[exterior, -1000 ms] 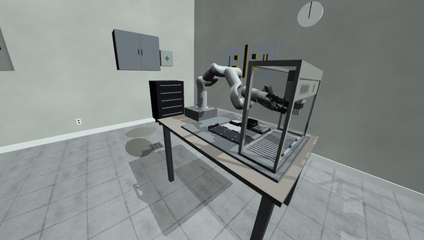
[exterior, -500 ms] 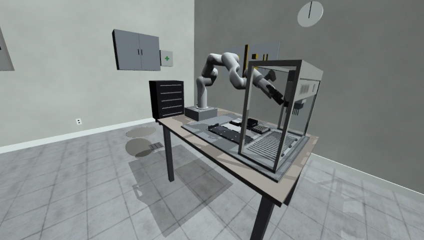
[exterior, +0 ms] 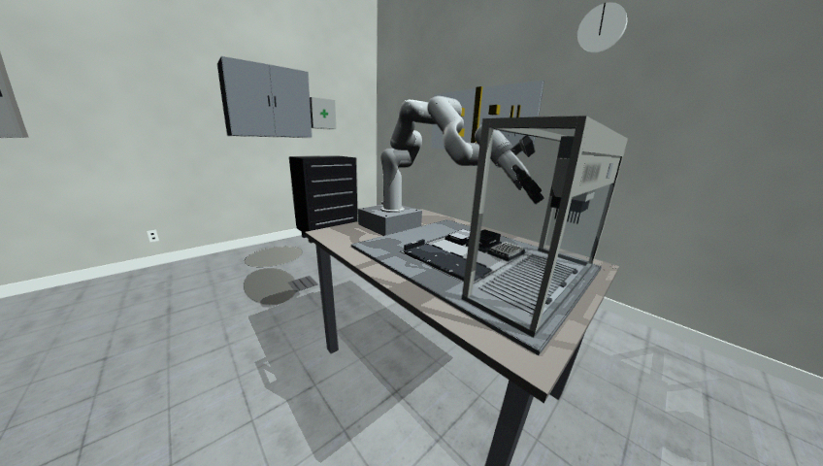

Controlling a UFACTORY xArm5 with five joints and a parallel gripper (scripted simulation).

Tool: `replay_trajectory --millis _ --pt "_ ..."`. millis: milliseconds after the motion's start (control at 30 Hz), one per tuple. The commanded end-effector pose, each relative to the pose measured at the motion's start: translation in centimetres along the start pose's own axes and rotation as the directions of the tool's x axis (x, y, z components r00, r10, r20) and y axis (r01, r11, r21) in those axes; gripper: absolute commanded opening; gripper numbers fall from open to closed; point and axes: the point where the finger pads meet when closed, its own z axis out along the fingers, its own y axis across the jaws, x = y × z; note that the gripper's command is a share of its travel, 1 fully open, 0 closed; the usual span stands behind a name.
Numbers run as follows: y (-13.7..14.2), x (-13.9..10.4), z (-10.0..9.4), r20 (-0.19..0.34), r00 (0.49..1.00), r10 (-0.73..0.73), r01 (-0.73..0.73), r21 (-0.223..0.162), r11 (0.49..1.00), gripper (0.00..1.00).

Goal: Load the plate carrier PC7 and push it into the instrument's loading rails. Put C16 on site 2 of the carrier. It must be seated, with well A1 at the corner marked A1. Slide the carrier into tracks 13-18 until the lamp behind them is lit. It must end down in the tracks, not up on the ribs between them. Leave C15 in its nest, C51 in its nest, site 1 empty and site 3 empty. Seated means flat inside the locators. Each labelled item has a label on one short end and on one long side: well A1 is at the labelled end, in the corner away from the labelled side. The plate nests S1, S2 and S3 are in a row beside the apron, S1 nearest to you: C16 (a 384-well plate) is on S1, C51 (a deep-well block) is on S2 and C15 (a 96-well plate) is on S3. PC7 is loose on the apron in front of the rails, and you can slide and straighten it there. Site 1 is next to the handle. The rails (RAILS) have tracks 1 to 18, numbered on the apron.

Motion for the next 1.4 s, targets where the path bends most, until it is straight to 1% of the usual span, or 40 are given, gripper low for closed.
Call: replay_trajectory --millis 0,700,733,800,833,867,900,1367 --pt "1.1 1.9 -1.0 -0.036 0.999 0.001 -0.002 -0.019 1.000 1.00" --pt "1.1 1.9 -1.0 -0.036 0.999 0.001 -0.002 -0.019 1.000 1.00" --pt "0.9 1.8 -1.4 -0.010 1.000 0.016 -0.016 -0.005 1.000 1.00" --pt "0.9 1.8 -1.4 -0.010 1.000 0.016 -0.016 -0.005 1.000 1.00" --pt "0.7 1.7 -1.9 0.016 0.999 0.030 -0.030 0.009 1.000 1.00" --pt "0.5 1.5 -2.3 0.020 0.999 0.032 -0.032 0.012 0.999 1.00" --pt "0.5 1.4 -2.5 0.020 0.999 0.032 -0.032 0.012 0.999 1.00" --pt "0.5 1.4 -2.5 0.020 0.999 0.032 -0.032 0.012 0.999 1.00"
